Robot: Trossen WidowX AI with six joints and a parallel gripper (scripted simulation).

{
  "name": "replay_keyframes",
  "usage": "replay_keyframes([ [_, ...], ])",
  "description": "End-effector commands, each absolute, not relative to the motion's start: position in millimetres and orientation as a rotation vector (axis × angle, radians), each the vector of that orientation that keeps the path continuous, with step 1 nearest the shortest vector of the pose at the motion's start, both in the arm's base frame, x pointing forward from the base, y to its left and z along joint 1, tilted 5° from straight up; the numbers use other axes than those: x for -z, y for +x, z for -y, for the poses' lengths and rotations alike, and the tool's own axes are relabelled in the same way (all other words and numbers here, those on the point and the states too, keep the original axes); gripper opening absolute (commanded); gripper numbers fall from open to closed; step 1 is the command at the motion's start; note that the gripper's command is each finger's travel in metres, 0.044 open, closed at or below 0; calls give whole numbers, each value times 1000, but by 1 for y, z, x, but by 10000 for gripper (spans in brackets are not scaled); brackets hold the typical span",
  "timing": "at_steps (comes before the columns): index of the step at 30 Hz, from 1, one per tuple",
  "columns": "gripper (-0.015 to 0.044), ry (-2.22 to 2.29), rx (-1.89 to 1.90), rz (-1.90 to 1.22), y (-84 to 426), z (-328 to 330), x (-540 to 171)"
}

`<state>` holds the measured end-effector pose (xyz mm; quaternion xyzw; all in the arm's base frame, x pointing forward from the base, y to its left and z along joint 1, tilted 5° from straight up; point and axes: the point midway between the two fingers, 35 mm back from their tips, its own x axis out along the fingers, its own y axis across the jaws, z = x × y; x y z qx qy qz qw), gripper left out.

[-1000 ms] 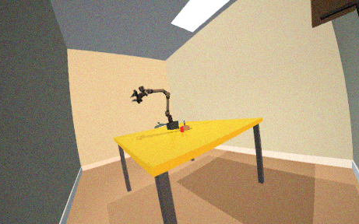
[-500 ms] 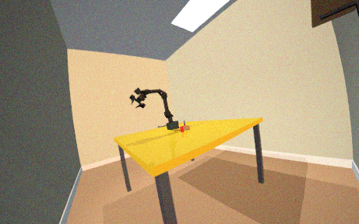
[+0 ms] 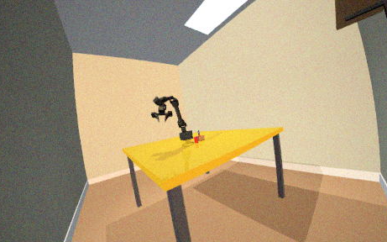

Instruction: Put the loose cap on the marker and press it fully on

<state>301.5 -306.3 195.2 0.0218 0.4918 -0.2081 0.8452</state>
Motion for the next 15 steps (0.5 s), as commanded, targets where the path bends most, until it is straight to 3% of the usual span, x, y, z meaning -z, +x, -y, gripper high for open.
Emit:
replay_keyframes([
  [1, 249, 286, 472, -1107, 341, 255, -162],
  [15, 249, 741, 792, -1341, 389, 87, -77],
])
